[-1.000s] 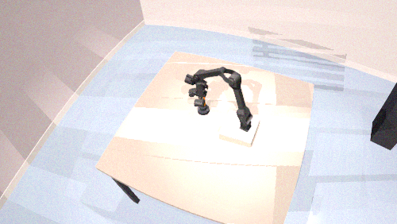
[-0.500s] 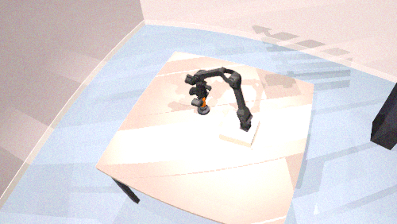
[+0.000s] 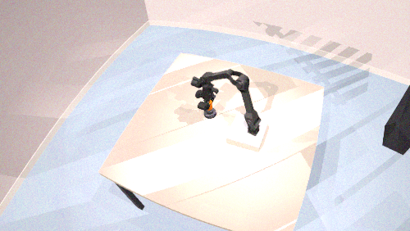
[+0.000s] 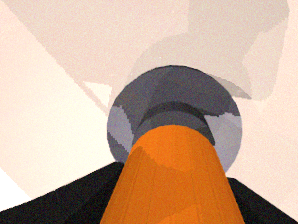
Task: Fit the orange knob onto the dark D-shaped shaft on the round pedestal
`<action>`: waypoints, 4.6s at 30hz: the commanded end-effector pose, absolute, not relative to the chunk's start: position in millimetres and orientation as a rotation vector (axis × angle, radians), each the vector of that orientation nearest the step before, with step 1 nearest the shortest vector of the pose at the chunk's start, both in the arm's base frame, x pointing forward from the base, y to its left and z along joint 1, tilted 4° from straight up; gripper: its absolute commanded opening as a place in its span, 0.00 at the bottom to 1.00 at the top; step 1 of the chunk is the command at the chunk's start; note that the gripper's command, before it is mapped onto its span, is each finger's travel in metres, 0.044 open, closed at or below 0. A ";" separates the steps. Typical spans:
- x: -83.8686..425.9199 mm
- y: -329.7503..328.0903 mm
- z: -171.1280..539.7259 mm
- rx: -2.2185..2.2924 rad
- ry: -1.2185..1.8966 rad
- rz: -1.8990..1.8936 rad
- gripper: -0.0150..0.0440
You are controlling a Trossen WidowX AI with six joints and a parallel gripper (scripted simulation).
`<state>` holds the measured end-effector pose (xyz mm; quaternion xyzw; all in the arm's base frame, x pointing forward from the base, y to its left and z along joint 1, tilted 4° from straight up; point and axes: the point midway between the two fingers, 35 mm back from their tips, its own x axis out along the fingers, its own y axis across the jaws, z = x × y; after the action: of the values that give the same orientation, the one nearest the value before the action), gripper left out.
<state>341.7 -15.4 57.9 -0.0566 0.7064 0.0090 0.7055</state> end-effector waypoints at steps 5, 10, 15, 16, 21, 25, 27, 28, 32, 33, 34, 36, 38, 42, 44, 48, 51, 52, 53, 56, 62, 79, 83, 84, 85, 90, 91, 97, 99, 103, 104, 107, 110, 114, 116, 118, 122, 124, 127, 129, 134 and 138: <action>342.0 -14.9 62.2 -0.124 1.567 0.014 0.25; 342.4 -15.0 63.2 -0.056 1.565 -0.054 0.25; 343.0 -15.3 62.0 0.041 1.559 -0.150 0.25; 342.9 -15.4 61.5 0.041 1.559 -0.150 0.25; 341.8 -15.5 59.0 0.041 1.559 -0.150 0.25; 341.1 -15.4 58.4 0.041 1.559 -0.150 0.25; 341.3 -15.5 57.7 0.041 1.559 -0.150 0.25; 341.5 -15.5 58.3 0.041 1.559 -0.150 0.25; 342.0 -15.5 57.8 0.041 1.559 -0.150 0.25; 342.2 -15.6 57.8 0.041 1.559 -0.150 0.25; 342.3 -15.6 57.8 0.041 1.559 -0.150 0.25; 342.4 -15.6 57.8 0.041 1.559 -0.150 0.25; 342.7 -15.6 57.3 0.041 1.559 -0.150 0.25; 342.7 -15.6 57.3 0.041 1.559 -0.150 0.25; 342.7 -15.6 59.8 0.041 1.559 -0.150 0.25; 342.5 -15.6 62.9 0.041 1.559 -0.150 0.25; 342.6 -15.6 63.1 0.083 1.555 -0.192 0.25; 342.8 -15.6 63.2 0.109 1.552 -0.217 0.25; 342.9 -15.6 63.3 0.139 1.548 -0.247 0.25; 343.3 -15.4 62.5 0.206 1.538 -0.313 0.25; 342.0 -15.1 59.4 0.206 1.538 -0.313 0.25; 342.7 -15.8 57.8 0.206 1.538 -0.313 0.25; 342.7 -15.8 57.3 0.206 1.538 -0.313 0.25; 342.7 -15.8 57.3 0.206 1.538 -0.313 0.25; 342.7 -15.8 57.3 0.206 1.538 -0.313 0.25; 342.2 -15.3 61.6 0.206 1.538 -0.313 0.25; 342.1 -15.3 62.2 0.206 1.538 -0.313 0.25; 342.5 -15.1 63.3 0.304 1.520 -0.410 0.25; 343.0 -15.1 63.1 0.362 1.507 -0.467 0.25; 342.8 -15.1 61.1 0.370 1.505 -0.475 0.25; 342.6 -15.1 60.5 0.370 1.505 -0.475 0.25; 341.9 -15.2 58.9 0.370 1.505 -0.475 0.25; 341.1 -15.3 58.5 0.370 1.505 -0.475 0.25; 341.5 -15.5 58.4 0.370 1.505 -0.475 0.25; 341.7 -15.6 58.4 0.370 1.505 -0.475 0.25; 342.0 -15.7 57.9 0.370 1.505 -0.475 0.25; 342.5 -15.7 57.9 0.370 1.505 -0.475 0.25; 342.6 -15.7 57.4 0.370 1.505 -0.475 0.25; 342.6 -15.7 57.4 0.370 1.505 -0.475 0.25; 342.6 -15.4 59.9 0.370 1.505 -0.475 0.25; 342.5 -15.0 62.9 0.377 1.503 -0.481 0.25; 342.9 -15.0 63.3 0.468 1.479 -0.570 0.25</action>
<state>341.8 -14.9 60.9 0.1806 0.6697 -0.2263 0.6838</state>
